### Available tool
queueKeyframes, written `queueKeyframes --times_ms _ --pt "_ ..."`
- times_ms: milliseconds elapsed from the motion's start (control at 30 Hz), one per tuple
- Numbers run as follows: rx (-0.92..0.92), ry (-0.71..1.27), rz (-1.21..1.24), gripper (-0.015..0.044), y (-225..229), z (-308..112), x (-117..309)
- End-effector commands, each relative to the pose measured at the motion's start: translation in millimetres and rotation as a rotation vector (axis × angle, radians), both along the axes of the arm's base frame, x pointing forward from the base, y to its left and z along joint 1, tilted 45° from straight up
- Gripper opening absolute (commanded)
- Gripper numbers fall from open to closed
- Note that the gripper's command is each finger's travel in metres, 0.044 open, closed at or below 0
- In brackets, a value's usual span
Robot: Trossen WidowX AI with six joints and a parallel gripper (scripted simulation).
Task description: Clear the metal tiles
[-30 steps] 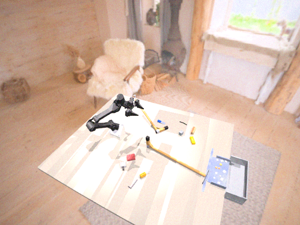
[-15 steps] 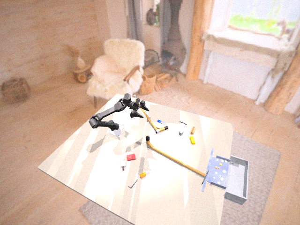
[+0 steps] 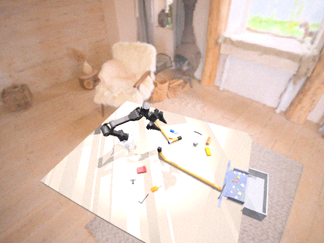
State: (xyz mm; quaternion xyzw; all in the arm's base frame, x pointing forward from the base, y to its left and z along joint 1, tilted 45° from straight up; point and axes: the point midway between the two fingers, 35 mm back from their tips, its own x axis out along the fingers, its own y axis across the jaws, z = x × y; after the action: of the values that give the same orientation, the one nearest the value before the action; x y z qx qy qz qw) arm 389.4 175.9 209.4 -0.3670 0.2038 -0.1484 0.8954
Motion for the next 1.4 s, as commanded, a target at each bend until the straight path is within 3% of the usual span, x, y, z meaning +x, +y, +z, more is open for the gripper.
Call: queueKeyframes --times_ms 0,1367 --pt "0.009 0.019 -0.028 0.044 -5.0 -4.9 14.2" --pt "0.078 0.196 -0.346 0.044 -105.8 -65.5 126.5"
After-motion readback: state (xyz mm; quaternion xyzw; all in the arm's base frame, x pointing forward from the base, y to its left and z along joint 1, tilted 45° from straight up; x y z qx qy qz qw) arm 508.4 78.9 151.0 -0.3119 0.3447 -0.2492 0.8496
